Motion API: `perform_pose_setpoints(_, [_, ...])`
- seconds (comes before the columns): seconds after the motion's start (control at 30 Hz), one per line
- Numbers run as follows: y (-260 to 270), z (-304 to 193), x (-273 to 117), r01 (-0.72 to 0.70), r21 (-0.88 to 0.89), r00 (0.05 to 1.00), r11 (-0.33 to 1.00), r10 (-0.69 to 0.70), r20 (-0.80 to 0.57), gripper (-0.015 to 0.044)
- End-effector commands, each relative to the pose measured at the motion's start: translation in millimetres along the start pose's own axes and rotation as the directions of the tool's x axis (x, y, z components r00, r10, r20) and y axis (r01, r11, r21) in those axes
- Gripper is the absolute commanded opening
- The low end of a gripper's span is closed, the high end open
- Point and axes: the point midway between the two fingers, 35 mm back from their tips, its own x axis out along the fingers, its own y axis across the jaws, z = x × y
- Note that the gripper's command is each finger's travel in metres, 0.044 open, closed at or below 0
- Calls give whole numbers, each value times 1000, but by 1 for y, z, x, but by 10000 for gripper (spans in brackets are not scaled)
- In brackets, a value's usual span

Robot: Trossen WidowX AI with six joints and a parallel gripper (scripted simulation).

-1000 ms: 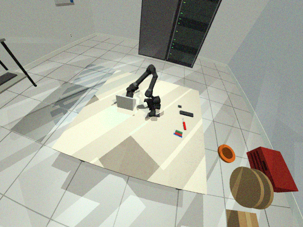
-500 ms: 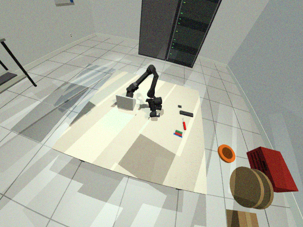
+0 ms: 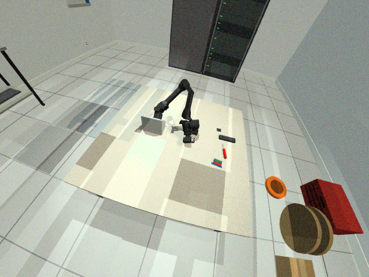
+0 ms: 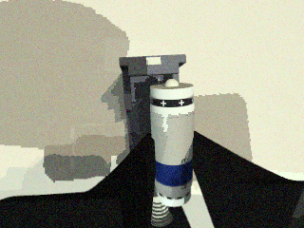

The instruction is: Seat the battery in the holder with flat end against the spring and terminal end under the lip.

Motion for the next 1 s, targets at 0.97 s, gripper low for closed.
perform_pose_setpoints(0.97, [4,-3,2,14,-15,978,1000,-17,-207,74])
